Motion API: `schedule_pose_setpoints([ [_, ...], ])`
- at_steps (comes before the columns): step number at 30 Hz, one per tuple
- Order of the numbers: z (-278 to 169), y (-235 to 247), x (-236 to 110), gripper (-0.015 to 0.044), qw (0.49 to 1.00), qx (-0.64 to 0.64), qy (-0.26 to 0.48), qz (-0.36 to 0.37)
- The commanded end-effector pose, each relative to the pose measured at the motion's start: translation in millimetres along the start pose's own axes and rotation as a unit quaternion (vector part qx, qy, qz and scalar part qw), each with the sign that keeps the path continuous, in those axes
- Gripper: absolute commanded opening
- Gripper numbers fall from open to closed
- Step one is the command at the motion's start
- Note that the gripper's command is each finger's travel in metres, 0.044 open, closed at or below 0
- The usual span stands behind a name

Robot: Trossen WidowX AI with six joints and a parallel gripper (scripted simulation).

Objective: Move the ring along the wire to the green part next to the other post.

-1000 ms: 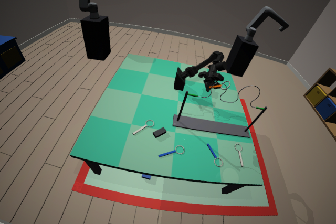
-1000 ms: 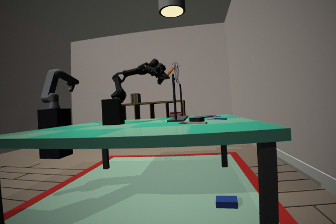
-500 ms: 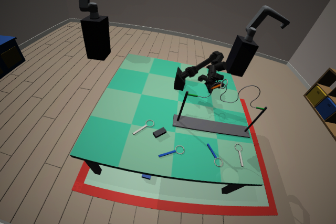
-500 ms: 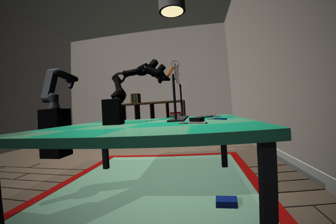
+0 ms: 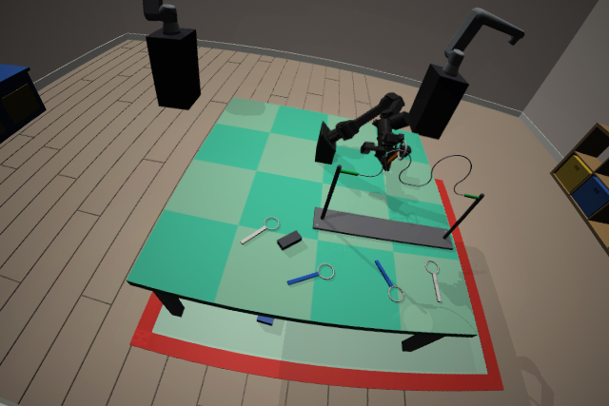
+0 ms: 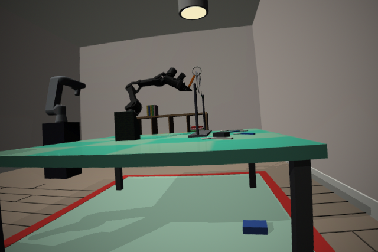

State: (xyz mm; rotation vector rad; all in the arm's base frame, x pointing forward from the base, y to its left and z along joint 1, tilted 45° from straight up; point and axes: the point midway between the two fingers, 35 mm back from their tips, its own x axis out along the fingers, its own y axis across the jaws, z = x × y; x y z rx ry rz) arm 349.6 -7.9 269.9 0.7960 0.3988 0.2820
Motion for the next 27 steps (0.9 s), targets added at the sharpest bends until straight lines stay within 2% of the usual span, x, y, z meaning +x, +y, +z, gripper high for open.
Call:
schedule_pose_setpoints([
  [1,-1.3,4.8,0.6,-0.0150,0.999,0.031,-0.002,0.018],
  [27,8.3,39.1,-0.5,-0.0150,0.954,0.261,-0.032,0.143],
])
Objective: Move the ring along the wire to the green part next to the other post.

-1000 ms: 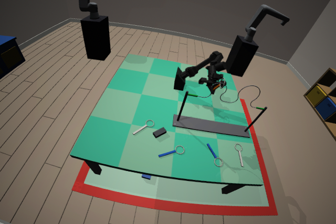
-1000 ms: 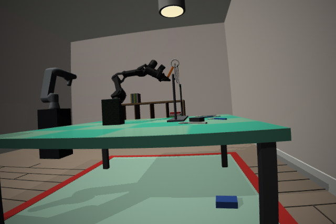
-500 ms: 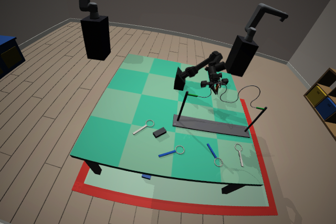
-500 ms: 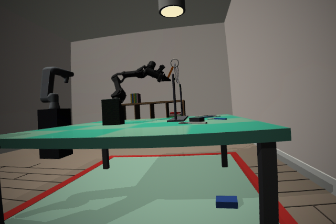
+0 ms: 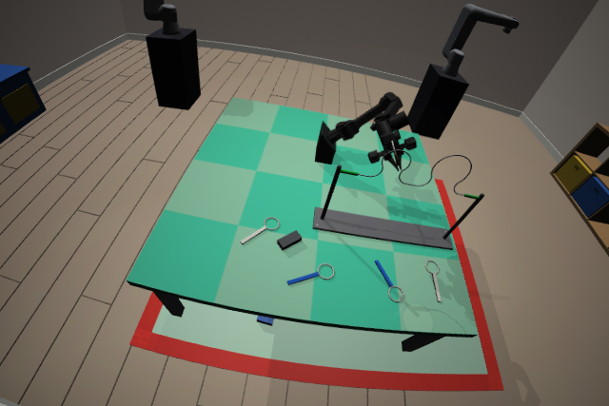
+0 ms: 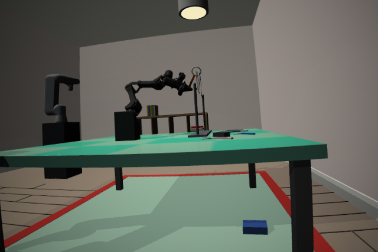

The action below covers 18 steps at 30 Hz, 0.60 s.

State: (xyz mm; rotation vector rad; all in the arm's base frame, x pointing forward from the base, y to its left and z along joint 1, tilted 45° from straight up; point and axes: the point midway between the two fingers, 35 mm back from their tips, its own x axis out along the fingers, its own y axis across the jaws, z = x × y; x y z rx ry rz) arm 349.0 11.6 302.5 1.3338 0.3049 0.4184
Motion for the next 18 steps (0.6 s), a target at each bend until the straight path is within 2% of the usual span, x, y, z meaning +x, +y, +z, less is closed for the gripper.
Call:
schedule_pose_setpoints([
  [1,-0.7,3.1,0.9,-0.0150,0.999,0.032,-0.004,0.015],
  [18,3.8,26.1,1.4,-0.0150,0.978,0.183,-0.024,0.098],
])
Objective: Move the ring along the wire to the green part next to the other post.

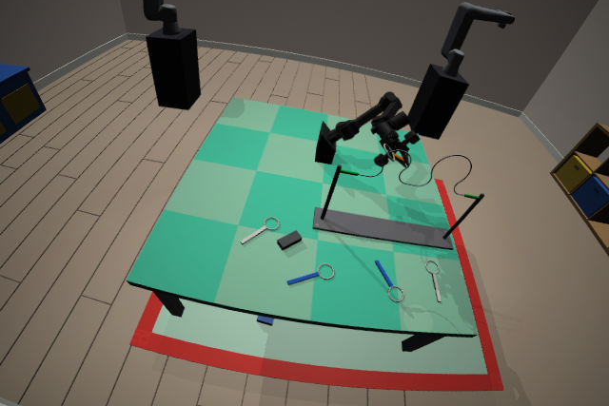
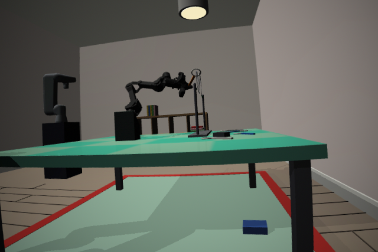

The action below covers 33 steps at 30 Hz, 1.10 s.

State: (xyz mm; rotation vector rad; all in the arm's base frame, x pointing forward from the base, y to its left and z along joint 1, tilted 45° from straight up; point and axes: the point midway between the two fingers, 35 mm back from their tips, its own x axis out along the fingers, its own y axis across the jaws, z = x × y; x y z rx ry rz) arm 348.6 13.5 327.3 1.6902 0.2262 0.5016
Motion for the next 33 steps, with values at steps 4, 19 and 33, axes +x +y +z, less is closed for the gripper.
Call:
schedule_pose_setpoints([
  [4,0.2,7.0,1.1,-0.0150,0.998,0.059,-0.008,0.030],
  [19,4.9,27.2,1.1,-0.0150,0.976,0.192,-0.025,0.102],
  [33,13.6,43.7,-1.6,-0.0150,0.935,0.310,-0.040,0.167],
])
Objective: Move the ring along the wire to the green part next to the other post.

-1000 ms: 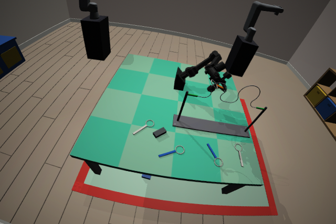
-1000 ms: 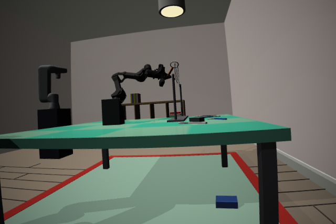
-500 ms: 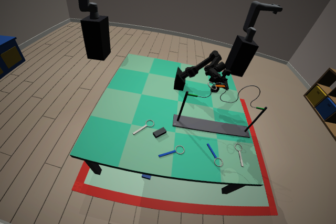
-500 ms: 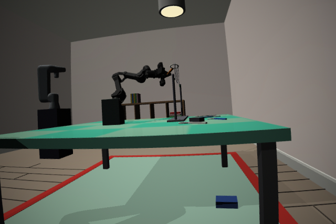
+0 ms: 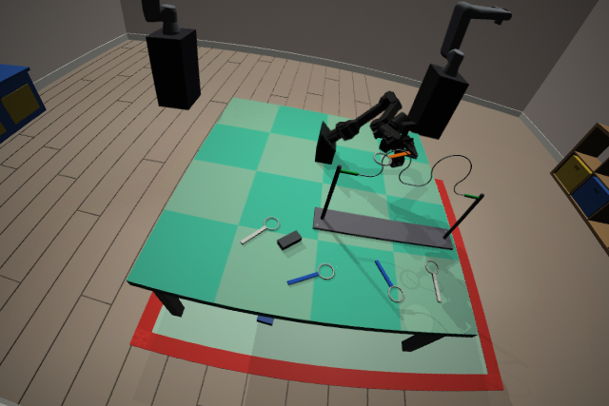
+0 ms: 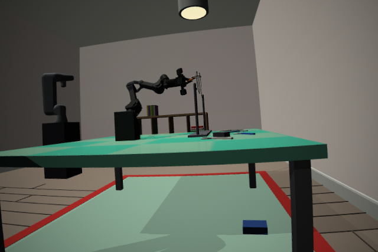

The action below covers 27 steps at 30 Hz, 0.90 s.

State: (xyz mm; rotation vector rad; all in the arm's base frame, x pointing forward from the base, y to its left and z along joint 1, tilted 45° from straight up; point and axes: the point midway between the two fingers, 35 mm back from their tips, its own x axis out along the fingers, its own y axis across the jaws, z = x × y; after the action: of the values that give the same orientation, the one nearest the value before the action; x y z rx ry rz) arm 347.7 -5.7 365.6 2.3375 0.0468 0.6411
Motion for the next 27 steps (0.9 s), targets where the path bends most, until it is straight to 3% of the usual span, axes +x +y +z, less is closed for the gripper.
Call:
schedule_pose_setpoints([
  [1,-0.6,4.1,0.8,-0.0150,0.999,0.030,-0.002,0.017],
  [14,0.4,15.9,1.6,-0.0150,0.990,0.125,-0.014,0.068],
  [27,-4.0,8.0,2.8,-0.0150,0.987,0.140,-0.015,0.077],
])
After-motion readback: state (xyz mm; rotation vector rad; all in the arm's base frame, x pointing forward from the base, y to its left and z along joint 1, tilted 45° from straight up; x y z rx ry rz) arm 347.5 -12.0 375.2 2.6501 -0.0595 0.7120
